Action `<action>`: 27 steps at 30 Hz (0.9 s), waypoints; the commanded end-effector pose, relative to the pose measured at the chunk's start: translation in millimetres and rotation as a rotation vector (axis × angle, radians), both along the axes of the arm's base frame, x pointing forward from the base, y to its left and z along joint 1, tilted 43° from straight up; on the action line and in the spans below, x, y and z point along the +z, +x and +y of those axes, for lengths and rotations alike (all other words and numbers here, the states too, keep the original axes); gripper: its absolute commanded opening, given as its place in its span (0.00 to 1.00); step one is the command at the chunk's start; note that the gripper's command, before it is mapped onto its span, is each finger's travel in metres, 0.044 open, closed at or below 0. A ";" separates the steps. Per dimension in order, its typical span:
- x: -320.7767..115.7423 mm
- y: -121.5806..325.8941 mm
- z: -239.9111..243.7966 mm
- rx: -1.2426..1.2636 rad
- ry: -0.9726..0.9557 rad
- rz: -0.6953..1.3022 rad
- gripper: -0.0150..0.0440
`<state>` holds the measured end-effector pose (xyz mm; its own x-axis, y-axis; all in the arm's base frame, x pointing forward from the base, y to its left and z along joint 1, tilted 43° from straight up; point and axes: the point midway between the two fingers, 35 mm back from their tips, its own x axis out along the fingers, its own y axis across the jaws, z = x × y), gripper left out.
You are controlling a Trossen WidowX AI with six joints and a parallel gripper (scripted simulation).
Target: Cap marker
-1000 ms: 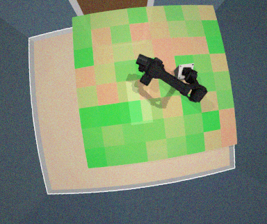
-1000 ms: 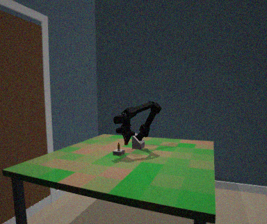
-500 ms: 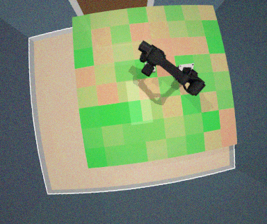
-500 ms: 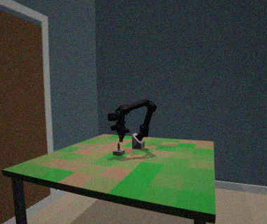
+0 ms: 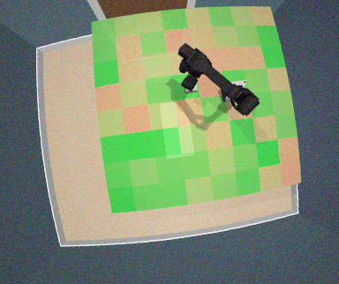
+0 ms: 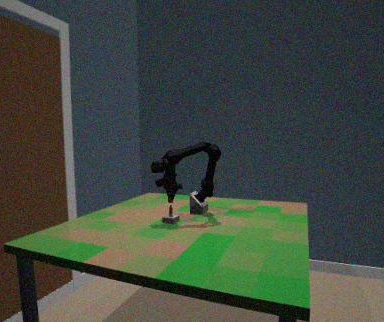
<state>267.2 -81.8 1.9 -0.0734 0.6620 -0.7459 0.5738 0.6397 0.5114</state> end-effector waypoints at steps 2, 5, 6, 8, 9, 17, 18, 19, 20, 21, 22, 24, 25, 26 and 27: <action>-4.7 -1.6 2.2 0.004 0.004 0.004 0.25; -7.7 -1.6 4.7 0.004 0.004 0.004 0.25; -9.0 -1.6 5.7 0.004 0.004 0.004 0.25; -11.5 -1.7 7.9 0.004 0.004 0.004 0.25; -12.8 -1.7 8.9 0.004 0.004 0.004 0.25; -22.7 -2.3 17.6 0.004 0.004 0.003 0.25; -23.9 -2.4 18.6 0.004 0.004 0.003 0.25; -25.1 -2.5 19.7 0.004 0.004 0.003 0.25; -26.3 -2.7 20.8 0.004 0.004 0.003 0.25; -27.5 -2.8 21.9 0.004 0.004 0.003 0.25; -28.7 -2.9 23.0 0.004 0.004 0.003 0.25; -31.1 -3.3 25.2 0.004 0.004 0.003 0.25; -32.3 -3.5 26.3 0.004 0.004 0.003 0.25; -33.5 -3.7 27.5 0.004 0.004 0.003 0.25; -34.7 -3.9 28.6 0.004 0.004 0.003 0.25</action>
<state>264.7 -58.5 -26.2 -0.0734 0.6618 -0.7461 0.5696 0.6419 0.5134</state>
